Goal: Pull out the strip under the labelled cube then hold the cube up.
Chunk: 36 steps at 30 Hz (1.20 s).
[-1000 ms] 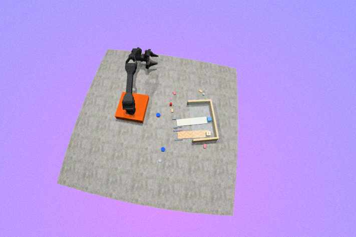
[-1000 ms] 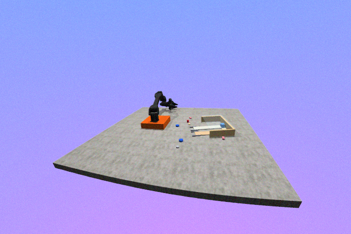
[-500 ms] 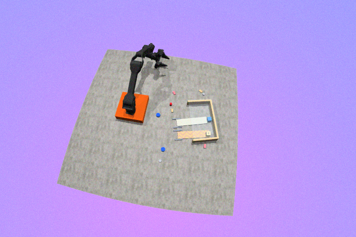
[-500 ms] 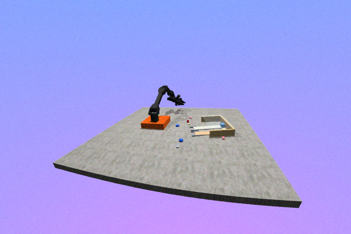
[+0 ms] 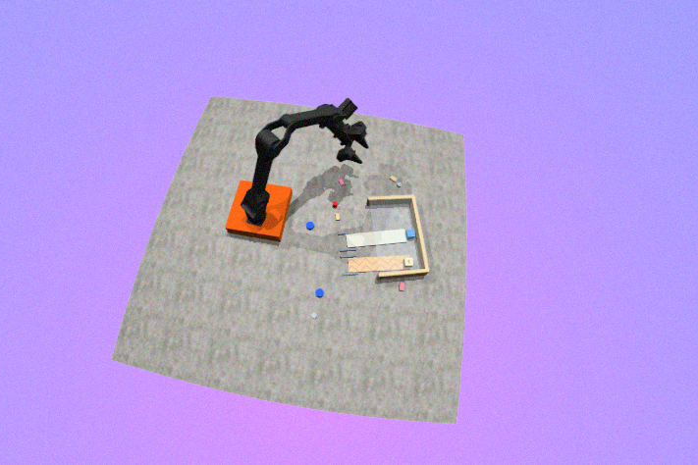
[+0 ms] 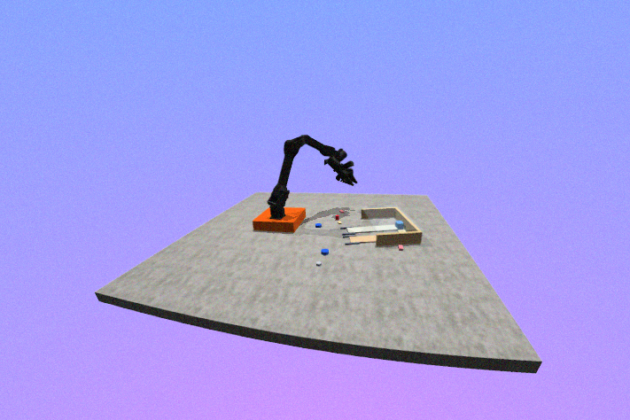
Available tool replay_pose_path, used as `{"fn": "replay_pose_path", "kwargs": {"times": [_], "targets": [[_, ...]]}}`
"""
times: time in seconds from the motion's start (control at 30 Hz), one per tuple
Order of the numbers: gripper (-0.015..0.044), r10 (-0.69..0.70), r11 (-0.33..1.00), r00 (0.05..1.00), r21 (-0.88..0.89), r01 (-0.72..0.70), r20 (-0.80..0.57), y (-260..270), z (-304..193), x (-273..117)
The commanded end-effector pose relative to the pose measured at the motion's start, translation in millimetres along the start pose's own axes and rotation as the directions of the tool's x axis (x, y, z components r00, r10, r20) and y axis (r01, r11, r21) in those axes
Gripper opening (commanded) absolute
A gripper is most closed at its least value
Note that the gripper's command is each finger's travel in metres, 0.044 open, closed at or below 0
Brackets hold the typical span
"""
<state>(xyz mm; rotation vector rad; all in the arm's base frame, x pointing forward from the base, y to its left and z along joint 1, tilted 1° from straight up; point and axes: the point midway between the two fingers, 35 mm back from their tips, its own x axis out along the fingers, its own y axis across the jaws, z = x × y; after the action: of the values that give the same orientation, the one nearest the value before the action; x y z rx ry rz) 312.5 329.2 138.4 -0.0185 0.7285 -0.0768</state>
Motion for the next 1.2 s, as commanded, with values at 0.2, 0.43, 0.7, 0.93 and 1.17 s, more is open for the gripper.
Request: {"fn": "replay_pose_path", "kwargs": {"times": [0.2, 0.43, 0.7, 0.93, 1.17], "targets": [[0.04, 0.102, 0.995, 0.992, 0.014, -0.101, -0.07, -157, 46, 19], [0.04, 0.175, 0.984, 0.984, -0.029, -0.174, 0.032, -257, 35, 5], [0.04, 0.189, 0.98, 0.975, -0.084, -0.18, 0.119, -295, 20, -6], [0.04, 0.189, 0.98, 0.975, -0.084, -0.18, 0.119, -295, 20, -6], [0.0216, 0.134, 0.979, 0.987, -0.143, -0.145, -0.084, -307, 38, 24]]}}
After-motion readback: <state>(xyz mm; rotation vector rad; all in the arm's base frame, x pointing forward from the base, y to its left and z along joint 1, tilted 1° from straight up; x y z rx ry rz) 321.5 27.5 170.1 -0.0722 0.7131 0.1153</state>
